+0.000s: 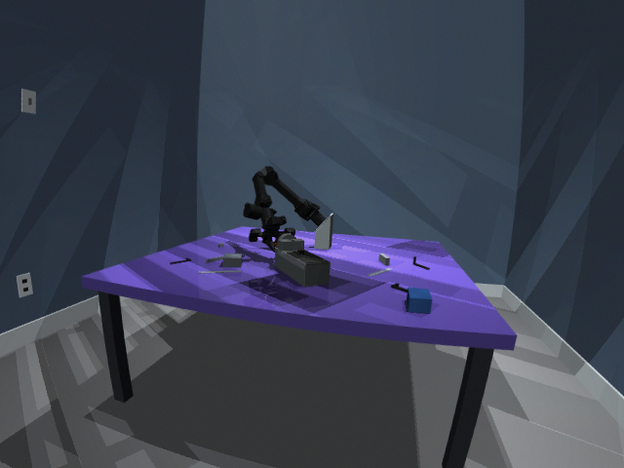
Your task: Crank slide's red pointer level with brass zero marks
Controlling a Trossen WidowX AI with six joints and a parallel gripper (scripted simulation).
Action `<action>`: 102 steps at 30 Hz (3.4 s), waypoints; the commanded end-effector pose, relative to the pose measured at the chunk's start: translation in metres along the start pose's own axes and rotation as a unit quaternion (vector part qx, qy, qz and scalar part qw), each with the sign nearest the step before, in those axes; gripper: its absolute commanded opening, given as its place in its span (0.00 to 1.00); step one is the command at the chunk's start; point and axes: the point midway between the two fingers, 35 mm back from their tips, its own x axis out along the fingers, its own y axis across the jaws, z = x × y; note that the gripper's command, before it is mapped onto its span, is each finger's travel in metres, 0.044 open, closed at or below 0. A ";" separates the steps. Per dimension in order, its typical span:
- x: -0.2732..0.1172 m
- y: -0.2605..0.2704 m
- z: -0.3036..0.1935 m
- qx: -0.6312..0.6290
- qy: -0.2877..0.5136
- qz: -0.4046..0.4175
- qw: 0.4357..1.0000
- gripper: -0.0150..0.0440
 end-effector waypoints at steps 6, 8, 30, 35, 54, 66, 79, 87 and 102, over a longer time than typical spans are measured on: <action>0.007 0.007 -0.006 0.000 0.005 0.006 1.000 0.25; 0.007 0.007 -0.007 0.000 0.005 0.006 1.000 0.25; 0.009 0.011 -0.008 0.000 0.005 0.006 1.000 0.25; 0.009 0.012 -0.008 0.000 0.005 0.006 1.000 0.25; 0.010 0.013 -0.009 0.000 0.005 0.006 1.000 0.25; 0.010 0.014 -0.009 0.000 0.005 0.006 1.000 0.25; 0.010 0.014 -0.010 0.000 0.005 0.006 1.000 0.25; 0.010 0.015 -0.010 0.000 0.005 0.006 1.000 0.25; 0.011 0.016 -0.010 0.000 0.005 0.006 1.000 0.25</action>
